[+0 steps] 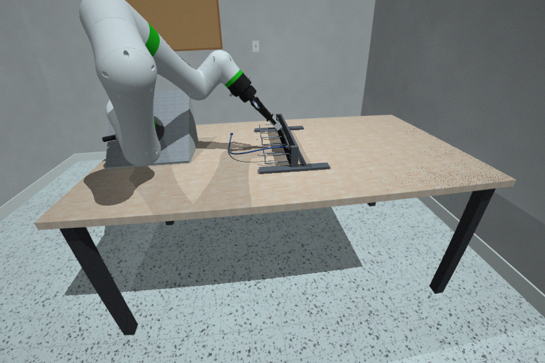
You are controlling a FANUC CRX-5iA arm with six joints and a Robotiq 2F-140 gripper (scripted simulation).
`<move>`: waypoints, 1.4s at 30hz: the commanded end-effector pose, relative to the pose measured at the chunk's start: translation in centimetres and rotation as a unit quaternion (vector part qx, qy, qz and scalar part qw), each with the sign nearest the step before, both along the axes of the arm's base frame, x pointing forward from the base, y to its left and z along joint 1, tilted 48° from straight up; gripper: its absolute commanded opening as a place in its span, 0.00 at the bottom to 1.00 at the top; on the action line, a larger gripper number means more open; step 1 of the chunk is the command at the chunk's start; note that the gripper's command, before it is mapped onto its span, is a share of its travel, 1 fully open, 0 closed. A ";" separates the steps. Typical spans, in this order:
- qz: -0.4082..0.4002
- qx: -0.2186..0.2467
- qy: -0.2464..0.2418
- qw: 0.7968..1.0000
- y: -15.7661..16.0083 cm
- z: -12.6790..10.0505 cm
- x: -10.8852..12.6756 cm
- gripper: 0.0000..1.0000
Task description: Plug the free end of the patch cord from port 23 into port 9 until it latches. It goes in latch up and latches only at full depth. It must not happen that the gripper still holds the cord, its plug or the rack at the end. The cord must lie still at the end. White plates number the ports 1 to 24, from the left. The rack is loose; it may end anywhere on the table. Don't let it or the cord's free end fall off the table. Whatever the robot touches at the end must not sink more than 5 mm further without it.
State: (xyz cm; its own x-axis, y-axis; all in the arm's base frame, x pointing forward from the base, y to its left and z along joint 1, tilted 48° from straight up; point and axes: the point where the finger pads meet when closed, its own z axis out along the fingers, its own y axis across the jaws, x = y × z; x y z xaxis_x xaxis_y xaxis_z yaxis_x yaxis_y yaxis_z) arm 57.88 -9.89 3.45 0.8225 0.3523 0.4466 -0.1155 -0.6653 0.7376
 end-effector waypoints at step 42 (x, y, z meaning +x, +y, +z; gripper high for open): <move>0.000 0.000 0.000 1.000 8.1 8.3 -8.0 0.00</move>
State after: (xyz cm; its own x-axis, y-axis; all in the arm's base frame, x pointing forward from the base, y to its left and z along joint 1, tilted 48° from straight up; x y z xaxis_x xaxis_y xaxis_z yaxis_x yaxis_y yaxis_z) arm 49.99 -1.26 11.15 0.8224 0.3521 0.4468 -0.1159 -0.6653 0.7375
